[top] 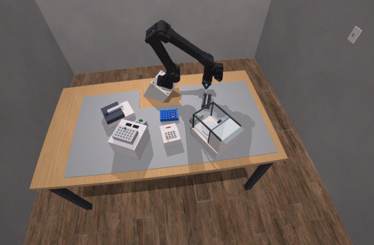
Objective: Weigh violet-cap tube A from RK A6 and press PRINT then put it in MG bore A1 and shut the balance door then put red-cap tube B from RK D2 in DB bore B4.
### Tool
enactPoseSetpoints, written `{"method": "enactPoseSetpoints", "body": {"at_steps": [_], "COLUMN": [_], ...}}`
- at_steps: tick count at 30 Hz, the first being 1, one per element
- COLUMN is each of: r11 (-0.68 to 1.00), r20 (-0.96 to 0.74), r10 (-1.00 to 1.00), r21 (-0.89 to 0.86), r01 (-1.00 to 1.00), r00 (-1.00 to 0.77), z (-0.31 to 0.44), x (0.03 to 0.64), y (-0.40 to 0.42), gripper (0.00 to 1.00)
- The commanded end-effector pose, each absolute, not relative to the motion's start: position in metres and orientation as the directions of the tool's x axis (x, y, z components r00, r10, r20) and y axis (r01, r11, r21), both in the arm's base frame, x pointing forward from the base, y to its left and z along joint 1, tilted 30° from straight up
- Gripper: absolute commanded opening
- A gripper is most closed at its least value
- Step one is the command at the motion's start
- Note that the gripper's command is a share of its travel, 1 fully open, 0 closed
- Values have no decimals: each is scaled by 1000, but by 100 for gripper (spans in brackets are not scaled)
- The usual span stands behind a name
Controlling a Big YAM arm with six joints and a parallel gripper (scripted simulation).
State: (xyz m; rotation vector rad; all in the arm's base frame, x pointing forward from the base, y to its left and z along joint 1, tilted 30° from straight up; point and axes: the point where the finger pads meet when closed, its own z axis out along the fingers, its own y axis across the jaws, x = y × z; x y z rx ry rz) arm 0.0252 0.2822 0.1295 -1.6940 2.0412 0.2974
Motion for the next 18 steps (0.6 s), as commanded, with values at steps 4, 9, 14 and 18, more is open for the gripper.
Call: {"method": "enactPoseSetpoints", "body": {"at_steps": [4,9,14,18], "r11": [228,219,219,219], "r20": [-535,-510,-510,-510], "r10": [-834,-850,-850,-850], "r21": [-109,-117,-117,-117], "r01": [-968,-969,-969,-969], "r00": [-136,-131,-131,-131], "z": [151,143,143,143], "x": [27,25,25,25], "y": [295,290,290,290], "gripper": [9,9,9,9]}}
